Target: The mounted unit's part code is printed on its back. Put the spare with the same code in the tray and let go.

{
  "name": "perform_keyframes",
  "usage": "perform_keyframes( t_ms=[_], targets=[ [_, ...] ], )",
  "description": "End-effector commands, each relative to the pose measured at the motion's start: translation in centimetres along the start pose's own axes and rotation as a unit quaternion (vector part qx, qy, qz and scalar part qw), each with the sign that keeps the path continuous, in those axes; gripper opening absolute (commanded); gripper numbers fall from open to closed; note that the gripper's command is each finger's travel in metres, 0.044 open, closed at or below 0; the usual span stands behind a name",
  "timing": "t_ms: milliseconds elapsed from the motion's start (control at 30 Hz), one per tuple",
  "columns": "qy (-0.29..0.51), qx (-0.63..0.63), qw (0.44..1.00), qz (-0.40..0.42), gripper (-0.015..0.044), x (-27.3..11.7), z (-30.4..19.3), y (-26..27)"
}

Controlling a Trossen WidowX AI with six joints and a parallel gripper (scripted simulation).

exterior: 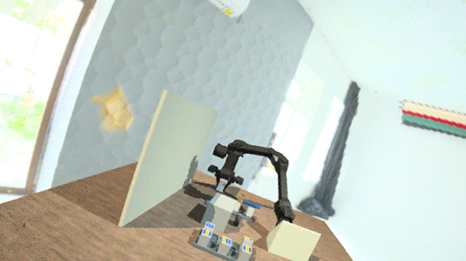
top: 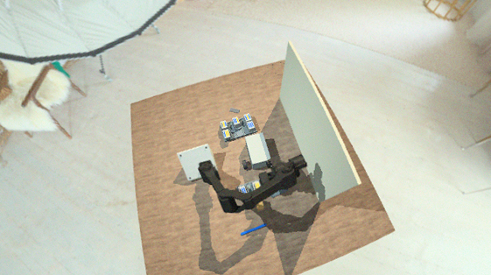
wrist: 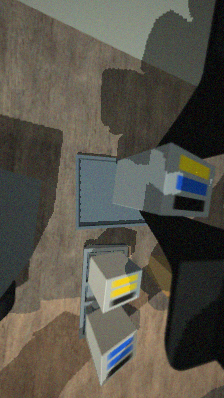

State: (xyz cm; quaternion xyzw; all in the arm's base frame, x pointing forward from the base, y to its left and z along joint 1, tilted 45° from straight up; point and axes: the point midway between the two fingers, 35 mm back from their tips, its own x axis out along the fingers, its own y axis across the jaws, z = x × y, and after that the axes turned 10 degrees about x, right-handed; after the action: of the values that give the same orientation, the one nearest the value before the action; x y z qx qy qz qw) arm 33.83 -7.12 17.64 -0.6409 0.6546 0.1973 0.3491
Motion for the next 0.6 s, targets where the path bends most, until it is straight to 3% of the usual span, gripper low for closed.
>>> perform_keyframes(
  t_ms=[0,567],
  targets=[
    [0.003,-0.002,1.000,0.000,0.0000,0.4,-0.1,0.1],
    [0.003,-0.002,1.000,0.000,0.0000,1.7,-0.2,0.1]
  ],
)
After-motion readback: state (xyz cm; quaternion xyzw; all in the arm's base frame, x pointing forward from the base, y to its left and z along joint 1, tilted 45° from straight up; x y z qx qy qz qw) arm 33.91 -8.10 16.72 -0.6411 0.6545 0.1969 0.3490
